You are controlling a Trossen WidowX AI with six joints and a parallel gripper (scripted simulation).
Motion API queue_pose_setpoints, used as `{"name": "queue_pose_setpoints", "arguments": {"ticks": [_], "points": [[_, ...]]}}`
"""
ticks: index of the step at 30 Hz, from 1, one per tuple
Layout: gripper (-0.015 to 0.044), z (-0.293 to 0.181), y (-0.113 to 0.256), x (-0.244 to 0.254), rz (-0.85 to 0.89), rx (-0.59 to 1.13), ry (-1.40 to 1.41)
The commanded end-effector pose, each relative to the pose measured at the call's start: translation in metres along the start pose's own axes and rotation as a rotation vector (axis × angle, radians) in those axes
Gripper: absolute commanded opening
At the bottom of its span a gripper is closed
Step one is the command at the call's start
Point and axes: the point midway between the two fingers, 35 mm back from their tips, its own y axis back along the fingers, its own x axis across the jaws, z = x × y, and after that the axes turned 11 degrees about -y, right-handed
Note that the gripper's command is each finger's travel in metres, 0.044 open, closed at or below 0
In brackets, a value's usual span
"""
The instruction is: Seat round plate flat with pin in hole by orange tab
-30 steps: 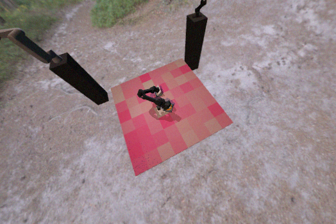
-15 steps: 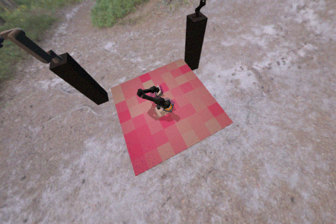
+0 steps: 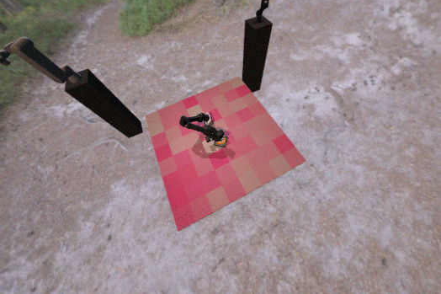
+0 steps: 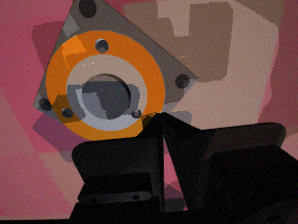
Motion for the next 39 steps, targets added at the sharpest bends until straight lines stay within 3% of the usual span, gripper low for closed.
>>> {"name": "queue_pose_setpoints", "arguments": {"ticks": [1, 39], "points": [[0.0, -0.008, -0.003, 0.001, -0.002, 0.015, 0.002], [0.0, -0.037, 0.002, 0.046, 0.001, 0.016, 0.003]]}}
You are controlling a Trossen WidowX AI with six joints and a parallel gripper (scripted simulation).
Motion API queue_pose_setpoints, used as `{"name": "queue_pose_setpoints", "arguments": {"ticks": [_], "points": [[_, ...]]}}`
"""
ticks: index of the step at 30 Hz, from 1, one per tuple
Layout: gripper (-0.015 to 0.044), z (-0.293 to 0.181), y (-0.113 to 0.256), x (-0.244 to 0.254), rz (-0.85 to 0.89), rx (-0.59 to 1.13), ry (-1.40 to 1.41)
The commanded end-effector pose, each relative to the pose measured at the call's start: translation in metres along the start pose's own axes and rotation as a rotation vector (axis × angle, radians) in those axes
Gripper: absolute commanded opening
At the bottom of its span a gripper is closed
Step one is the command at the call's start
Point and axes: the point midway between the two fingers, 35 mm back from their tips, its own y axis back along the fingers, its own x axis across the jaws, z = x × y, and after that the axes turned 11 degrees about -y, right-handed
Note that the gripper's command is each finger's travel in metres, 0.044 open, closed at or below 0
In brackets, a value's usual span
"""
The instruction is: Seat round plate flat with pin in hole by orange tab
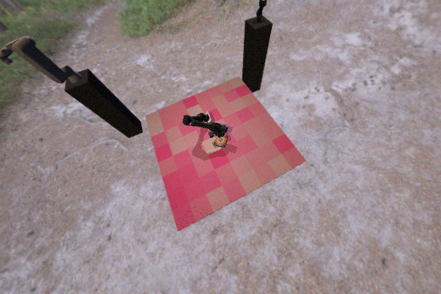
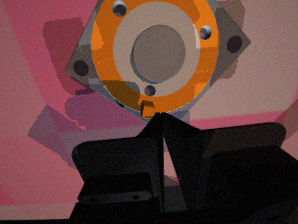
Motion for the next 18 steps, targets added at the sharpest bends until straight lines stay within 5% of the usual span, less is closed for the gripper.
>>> {"name": "queue_pose_setpoints", "arguments": {"ticks": [1, 18], "points": [[0.0, -0.001, 0.0, 0.006, 0.003, 0.004, -0.006], [0.0, 0.001, 0.001, 0.018, 0.004, 0.004, -0.007]]}}
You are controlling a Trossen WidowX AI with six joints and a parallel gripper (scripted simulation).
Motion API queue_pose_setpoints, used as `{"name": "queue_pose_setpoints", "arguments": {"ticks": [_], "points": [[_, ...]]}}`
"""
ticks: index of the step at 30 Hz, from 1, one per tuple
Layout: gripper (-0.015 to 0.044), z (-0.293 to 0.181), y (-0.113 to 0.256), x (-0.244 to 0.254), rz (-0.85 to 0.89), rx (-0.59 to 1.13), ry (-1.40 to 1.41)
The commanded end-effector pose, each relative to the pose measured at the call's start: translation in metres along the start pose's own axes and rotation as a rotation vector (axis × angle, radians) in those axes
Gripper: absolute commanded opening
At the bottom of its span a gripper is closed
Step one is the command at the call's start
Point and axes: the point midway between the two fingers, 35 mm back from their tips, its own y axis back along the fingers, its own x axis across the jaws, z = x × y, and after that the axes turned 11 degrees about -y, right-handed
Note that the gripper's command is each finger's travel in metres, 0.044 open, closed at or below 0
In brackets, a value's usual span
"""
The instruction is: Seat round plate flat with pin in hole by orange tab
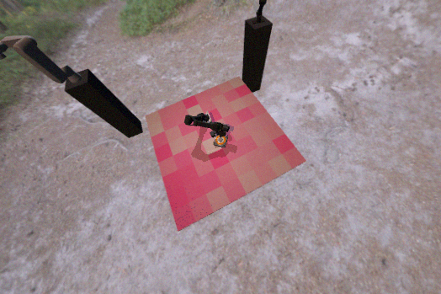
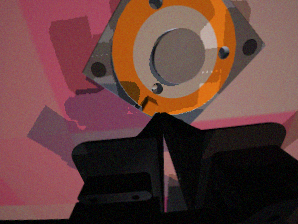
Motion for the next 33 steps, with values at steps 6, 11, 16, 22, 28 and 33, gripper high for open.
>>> {"name": "queue_pose_setpoints", "arguments": {"ticks": [6, 11, 16, 22, 28, 33], "points": [[0.0, 0.001, 0.0, 0.005, 0.002, 0.002, -0.006], [0.0, 0.002, 0.02, 0.005, 0.004, 0.002, -0.006], [0.0, 0.001, 0.042, 0.005, 0.004, 0.003, -0.005], [0.0, 0.002, 0.034, 0.005, 0.004, -0.001, 0.001], [0.0, 0.002, 0.034, 0.005, 0.004, -0.001, 0.001], [0.0, 0.002, 0.034, 0.005, 0.004, -0.001, 0.001]]}}
